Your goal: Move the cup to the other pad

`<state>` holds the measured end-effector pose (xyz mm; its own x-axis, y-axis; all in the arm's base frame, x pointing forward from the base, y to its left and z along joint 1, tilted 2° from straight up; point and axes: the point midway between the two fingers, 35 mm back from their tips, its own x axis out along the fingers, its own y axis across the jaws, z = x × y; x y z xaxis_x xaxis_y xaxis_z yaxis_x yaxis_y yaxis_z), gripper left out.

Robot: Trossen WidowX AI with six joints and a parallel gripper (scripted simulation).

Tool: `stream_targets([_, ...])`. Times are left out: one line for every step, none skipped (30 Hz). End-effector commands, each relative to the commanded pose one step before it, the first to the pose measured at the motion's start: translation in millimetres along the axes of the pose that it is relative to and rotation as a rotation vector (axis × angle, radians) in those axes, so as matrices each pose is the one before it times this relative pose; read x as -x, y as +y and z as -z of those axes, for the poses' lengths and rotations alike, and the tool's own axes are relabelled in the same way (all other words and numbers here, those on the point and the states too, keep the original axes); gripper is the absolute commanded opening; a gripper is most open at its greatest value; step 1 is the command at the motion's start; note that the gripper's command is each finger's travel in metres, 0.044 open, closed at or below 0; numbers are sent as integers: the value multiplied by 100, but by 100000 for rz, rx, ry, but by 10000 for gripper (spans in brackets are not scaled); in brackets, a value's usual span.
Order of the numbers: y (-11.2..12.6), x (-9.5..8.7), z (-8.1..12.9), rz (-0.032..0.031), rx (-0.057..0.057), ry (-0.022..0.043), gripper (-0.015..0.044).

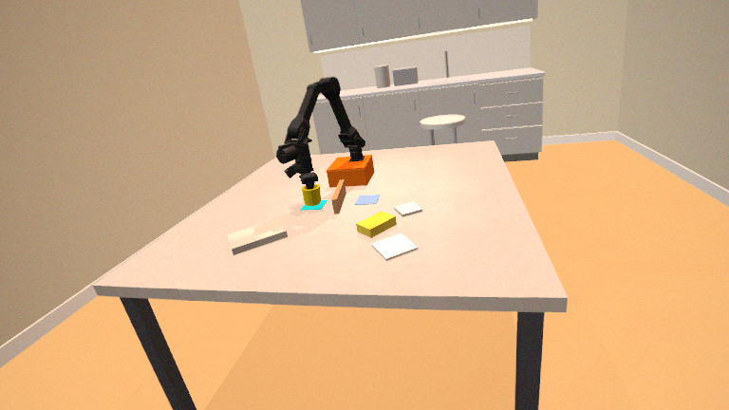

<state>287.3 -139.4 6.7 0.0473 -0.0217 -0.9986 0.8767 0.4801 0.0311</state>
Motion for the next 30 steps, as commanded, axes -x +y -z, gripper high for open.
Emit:
stream_targets([24,49,-34,-81,1,-111,0])
stream_targets([0,0,0,0,0,0,0])
stream_targets([0,0,0,0,0,0,0])
stream_targets([0,0,0,0,0,0,0])
stream_targets([0,0,0,0,0,0,0])
stream_targets([0,0,0,0,0,0,0])
stream_targets([0,0,0,0,0,0,26])
stream_targets([0,0,0,0,0,0,53])
stream_targets([0,0,0,0,0,0,79])
stream_targets([0,0,0,0,0,0,105])
stream_targets([0,0,0,0,0,0,131])
stream_targets([0,0,0,0,0,0,147])
stream_targets([0,0,0,0,0,0,147])
stream_targets([0,0,0,0,0,0,147])
stream_targets([0,0,0,0,0,0,147])
stream_targets([0,0,0,0,0,0,147])
stream_targets([0,0,0,0,0,0,147])
stream_targets([1,30,-2,-2,3,2,147])
stream_targets([3,61,-5,-4,5,5,147])
stream_targets([4,92,-7,-6,8,7,147])
stream_targets([5,119,-9,-7,11,9,147])
stream_targets([5,152,-9,-9,13,12,147])
stream_targets([4,180,-8,-11,16,14,147])
stream_targets([2,196,-5,-11,17,16,147])
stream_targets([0,189,-2,-11,17,15,147])
stream_targets([-3,190,1,-11,17,16,147])
stream_targets([-5,181,4,-10,16,15,147])
stream_targets([-7,181,6,-10,16,15,147])
stream_targets([-8,181,8,-10,16,15,147])
stream_targets([-9,182,9,-10,16,15,147])
